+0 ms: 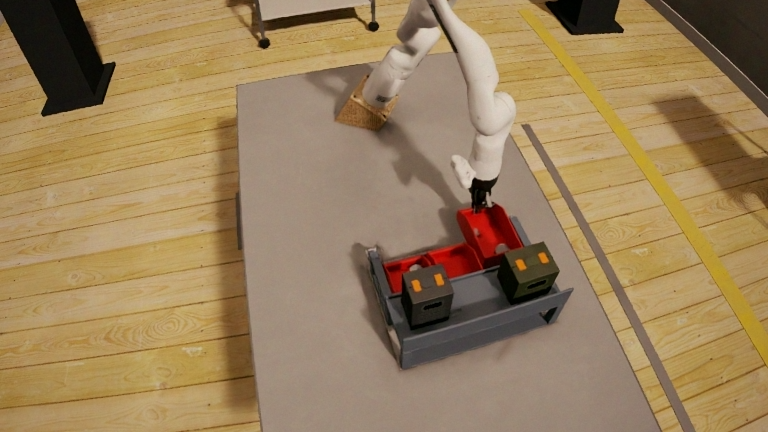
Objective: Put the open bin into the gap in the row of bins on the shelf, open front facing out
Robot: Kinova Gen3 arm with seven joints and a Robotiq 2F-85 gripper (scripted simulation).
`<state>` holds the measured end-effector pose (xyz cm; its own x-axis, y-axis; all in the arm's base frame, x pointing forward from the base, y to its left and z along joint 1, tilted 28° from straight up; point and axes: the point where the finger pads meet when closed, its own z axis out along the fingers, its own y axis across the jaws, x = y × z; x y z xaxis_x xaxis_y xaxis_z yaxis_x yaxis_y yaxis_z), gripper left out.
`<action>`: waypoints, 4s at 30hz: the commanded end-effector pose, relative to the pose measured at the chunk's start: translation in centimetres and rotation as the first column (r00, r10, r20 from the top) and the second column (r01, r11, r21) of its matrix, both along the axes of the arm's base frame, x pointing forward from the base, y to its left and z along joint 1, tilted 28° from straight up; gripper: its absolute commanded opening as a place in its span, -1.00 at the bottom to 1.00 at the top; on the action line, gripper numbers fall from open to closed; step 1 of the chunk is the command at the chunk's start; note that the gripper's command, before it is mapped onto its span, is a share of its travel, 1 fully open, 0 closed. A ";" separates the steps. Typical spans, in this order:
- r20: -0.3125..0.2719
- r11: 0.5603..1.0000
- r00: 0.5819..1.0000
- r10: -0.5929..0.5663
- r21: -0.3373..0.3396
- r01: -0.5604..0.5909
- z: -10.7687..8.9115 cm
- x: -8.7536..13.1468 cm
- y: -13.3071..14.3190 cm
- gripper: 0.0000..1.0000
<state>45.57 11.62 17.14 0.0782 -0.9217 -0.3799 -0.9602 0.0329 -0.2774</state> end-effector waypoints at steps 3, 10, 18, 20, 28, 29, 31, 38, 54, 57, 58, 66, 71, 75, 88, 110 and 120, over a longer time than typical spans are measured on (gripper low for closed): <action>0.003 1.000 1.000 -0.001 0.000 0.001 0.3 0.8 -0.1 -0.80; 0.003 1.000 1.000 -0.001 0.000 0.001 0.3 1.0 -0.1 -0.80; 0.002 1.000 1.000 -0.001 0.000 0.001 0.4 1.3 -0.1 -0.80; 0.003 1.000 1.000 -0.001 0.000 0.001 0.5 1.7 -0.1 -0.80; 0.003 1.000 1.000 -0.001 0.000 0.002 0.6 1.9 -0.1 -0.80; 0.003 1.000 1.000 -0.001 0.000 0.002 0.6 1.9 -0.1 -0.80; 0.003 1.000 1.000 -0.001 0.000 0.002 0.6 1.9 -0.1 -0.80; 0.003 1.000 1.000 -0.002 0.000 0.002 0.8 2.7 -0.1 -0.80; 0.003 1.000 1.000 -0.001 0.000 0.001 1.0 3.4 -0.1 -0.80; 0.003 1.000 1.000 -0.002 0.000 0.002 1.1 3.6 -0.1 -0.80; 0.003 1.000 1.000 -0.002 0.000 0.002 1.1 3.6 -0.1 -0.80; 0.003 1.000 1.000 -0.002 0.000 0.002 1.1 3.6 -0.1 -0.80; 0.003 1.000 1.000 -0.001 0.000 0.001 1.3 4.3 -0.1 -0.80; 0.004 1.000 1.000 -0.002 0.000 0.002 1.3 4.5 -0.2 -0.80; 0.003 1.000 1.000 -0.001 0.000 0.001 1.5 5.2 -0.2 -0.80; 0.004 1.000 1.000 -0.002 0.000 0.002 1.8 6.2 -0.2 -0.80; 0.002 1.000 1.000 -0.001 0.000 0.001 1.9 6.5 -0.2 -0.80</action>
